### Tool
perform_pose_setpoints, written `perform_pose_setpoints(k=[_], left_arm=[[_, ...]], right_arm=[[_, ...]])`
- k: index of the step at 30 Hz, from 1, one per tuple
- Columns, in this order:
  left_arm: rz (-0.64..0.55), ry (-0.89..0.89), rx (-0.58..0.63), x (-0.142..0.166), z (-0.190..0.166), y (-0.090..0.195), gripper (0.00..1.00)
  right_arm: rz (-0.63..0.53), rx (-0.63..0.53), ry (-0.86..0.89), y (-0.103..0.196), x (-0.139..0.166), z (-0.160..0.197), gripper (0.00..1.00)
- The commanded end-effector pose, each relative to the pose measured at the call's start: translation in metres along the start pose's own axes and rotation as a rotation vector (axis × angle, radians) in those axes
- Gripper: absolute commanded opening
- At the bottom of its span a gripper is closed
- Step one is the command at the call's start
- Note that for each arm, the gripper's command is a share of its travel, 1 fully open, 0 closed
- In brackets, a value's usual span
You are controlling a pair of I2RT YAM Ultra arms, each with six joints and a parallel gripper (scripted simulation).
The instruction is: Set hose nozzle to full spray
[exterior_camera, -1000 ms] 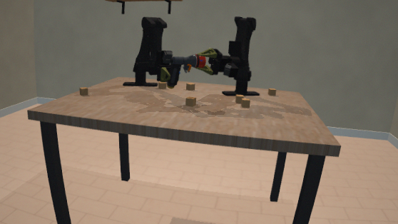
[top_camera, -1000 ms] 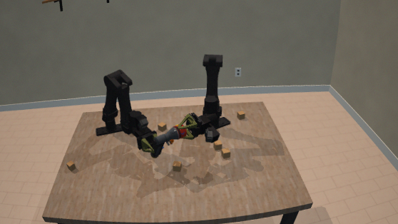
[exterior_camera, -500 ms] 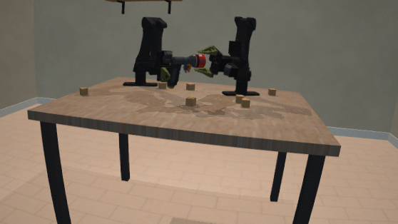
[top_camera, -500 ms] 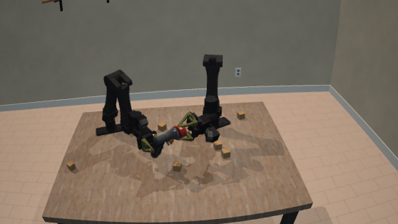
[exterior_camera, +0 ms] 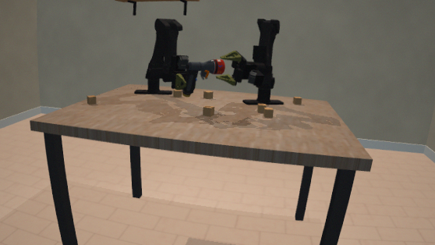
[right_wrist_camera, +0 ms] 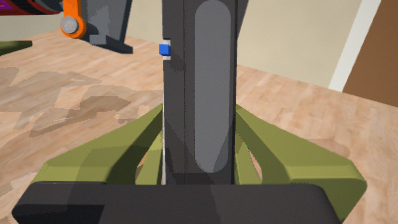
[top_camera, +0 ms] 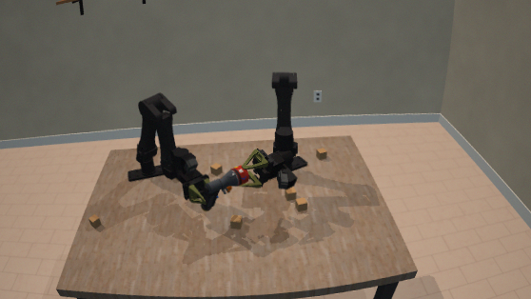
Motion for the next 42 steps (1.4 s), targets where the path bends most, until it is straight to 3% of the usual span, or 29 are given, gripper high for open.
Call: perform_pose_setpoints(k=[1, 28, 32, 42], left_arm=[[0.017, -0.017, 0.000, 0.005, -0.004, 0.009, 0.87], [0.014, -0.012, -0.002, 0.005, -0.002, 0.069, 0.87], [0.024, -0.051, 0.010, 0.007, -0.014, 0.066, 0.87], [0.041, -0.039, -0.006, 0.012, -0.007, 0.064, 0.87]], right_arm=[[-0.140, 0.036, -0.035, -0.008, -0.042, -0.009, 0.36], [-0.140, 0.036, -0.035, -0.008, -0.042, -0.009, 0.36], [-0.140, 0.036, -0.035, -0.008, -0.042, -0.009, 0.36], [-0.140, 0.036, -0.035, -0.008, -0.042, -0.009, 0.36]])
Point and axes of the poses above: on each arm, the point where the finger pads meet when closed, its own y axis back along the fingers, its own z axis across the jaws, x = y × z, the point moved 1 cm from there along y, back along the fingers, and after that the axes turned 15 degrees about y, right-handed, at the moved point
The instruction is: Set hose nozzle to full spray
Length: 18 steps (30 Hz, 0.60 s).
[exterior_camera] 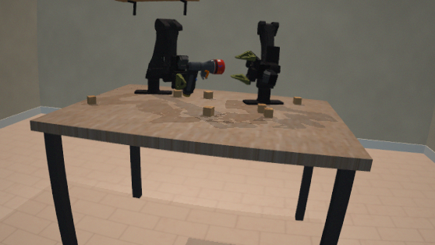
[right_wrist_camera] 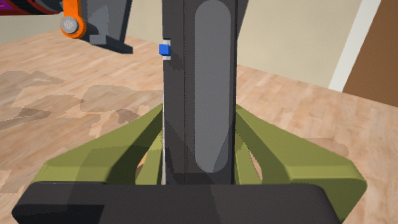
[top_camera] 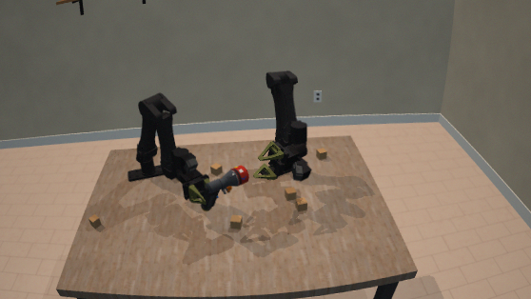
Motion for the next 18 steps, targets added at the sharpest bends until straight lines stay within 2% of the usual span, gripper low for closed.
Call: perform_pose_setpoints(k=[1, 9, 12, 18], left_arm=[[0.023, -0.021, -0.006, 0.008, -0.003, -0.002, 0.87], [-0.003, 0.042, -0.020, -0.003, 0.011, -0.002, 0.87], [0.002, -0.020, 0.011, 0.002, -0.003, -0.001, 0.87], [-0.002, 0.002, 0.002, -0.001, 0.001, -0.001, 0.87]], right_arm=[[-0.140, 0.036, -0.035, -0.008, -0.042, -0.009, 0.36], [-0.140, 0.036, -0.035, -0.008, -0.042, -0.009, 0.36], [-0.140, 0.036, -0.035, -0.008, -0.042, -0.009, 0.36], [-0.140, 0.036, -0.035, -0.008, -0.042, -0.009, 0.36]])
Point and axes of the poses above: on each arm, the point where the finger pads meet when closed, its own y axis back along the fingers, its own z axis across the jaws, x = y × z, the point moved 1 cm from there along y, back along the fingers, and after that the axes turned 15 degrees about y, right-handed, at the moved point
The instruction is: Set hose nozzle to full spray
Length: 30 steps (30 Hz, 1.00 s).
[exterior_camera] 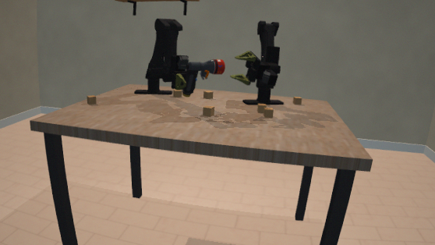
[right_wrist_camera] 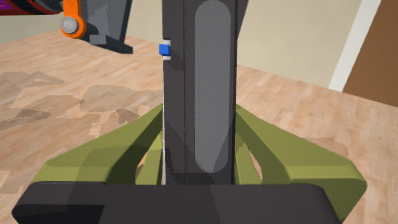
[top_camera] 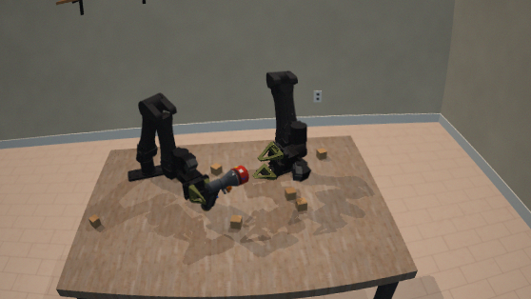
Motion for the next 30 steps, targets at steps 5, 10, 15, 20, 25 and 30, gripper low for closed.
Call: perform_pose_setpoints(k=[5, 10, 15, 20, 25, 30], left_arm=[[0.005, -0.018, 0.008, 0.002, -0.001, -0.001, 0.87], [0.005, -0.015, 0.005, 0.003, 0.001, -0.001, 0.37], [0.006, -0.012, 0.004, 0.003, 0.002, -0.001, 0.37], [0.005, -0.026, 0.012, 0.002, -0.004, -0.001, 0.37], [0.006, -0.046, 0.021, 0.005, -0.016, -0.004, 0.37], [-0.005, -0.015, 0.008, 0.002, -0.019, -0.007, 0.37]], right_arm=[[-0.140, 0.036, -0.035, -0.008, -0.042, -0.009, 0.36], [-0.140, 0.036, -0.035, -0.008, -0.041, -0.009, 0.36], [-0.140, 0.036, -0.035, -0.008, -0.041, -0.009, 0.36], [-0.140, 0.036, -0.035, -0.008, -0.041, -0.009, 0.36], [-0.140, 0.036, -0.035, -0.008, -0.041, -0.009, 0.36], [-0.139, 0.036, -0.035, -0.008, -0.041, -0.009, 0.36]])
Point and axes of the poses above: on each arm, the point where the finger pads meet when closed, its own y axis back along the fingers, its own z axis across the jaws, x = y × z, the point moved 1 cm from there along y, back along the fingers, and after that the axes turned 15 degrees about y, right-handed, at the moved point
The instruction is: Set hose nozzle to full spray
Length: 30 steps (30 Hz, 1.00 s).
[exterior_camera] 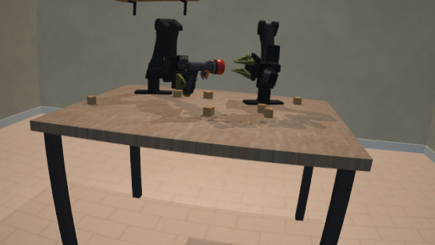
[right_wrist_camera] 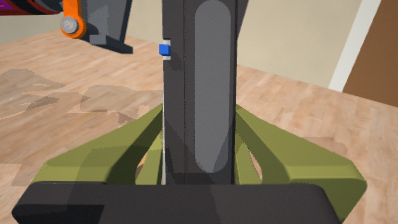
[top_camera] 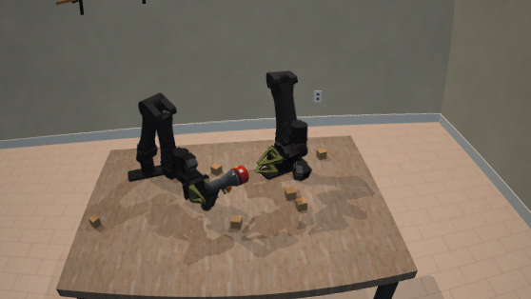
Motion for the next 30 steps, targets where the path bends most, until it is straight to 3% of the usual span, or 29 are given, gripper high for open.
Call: perform_pose_setpoints(k=[1, 11, 15, 19, 20, 22, 25, 28, 30], left_arm=[[-0.010, -0.003, 0.000, 0.001, -0.013, -0.005, 0.37], [-0.060, 0.095, -0.044, 0.007, -0.056, -0.022, 0.37], [-0.061, 0.075, -0.037, 0.026, -0.092, -0.027, 0.37], [-0.082, 0.127, -0.062, 0.025, -0.084, -0.026, 0.37], [-0.068, 0.077, -0.039, 0.040, -0.110, -0.029, 0.37], [-0.073, 0.080, -0.042, 0.050, -0.121, -0.029, 0.37], [-0.100, 0.144, -0.074, 0.052, -0.111, -0.027, 0.37], [-0.085, 0.086, -0.048, 0.086, -0.148, -0.026, 0.37], [-0.106, 0.136, -0.075, 0.084, -0.137, -0.024, 0.37]], right_arm=[[-0.139, 0.036, -0.035, -0.008, -0.041, -0.009, 0.36], [-0.140, 0.036, -0.035, -0.008, -0.041, -0.009, 0.36], [-0.139, 0.036, -0.035, -0.008, -0.041, -0.009, 0.36], [-0.140, 0.036, -0.035, -0.008, -0.041, -0.009, 0.36], [-0.140, 0.036, -0.035, -0.008, -0.041, -0.009, 0.36], [-0.140, 0.036, -0.035, -0.008, -0.041, -0.009, 0.36], [-0.140, 0.036, -0.035, -0.008, -0.041, -0.009, 0.36], [-0.140, 0.036, -0.035, -0.008, -0.041, -0.009, 0.36], [-0.139, 0.036, -0.035, -0.008, -0.041, -0.009, 0.36]])
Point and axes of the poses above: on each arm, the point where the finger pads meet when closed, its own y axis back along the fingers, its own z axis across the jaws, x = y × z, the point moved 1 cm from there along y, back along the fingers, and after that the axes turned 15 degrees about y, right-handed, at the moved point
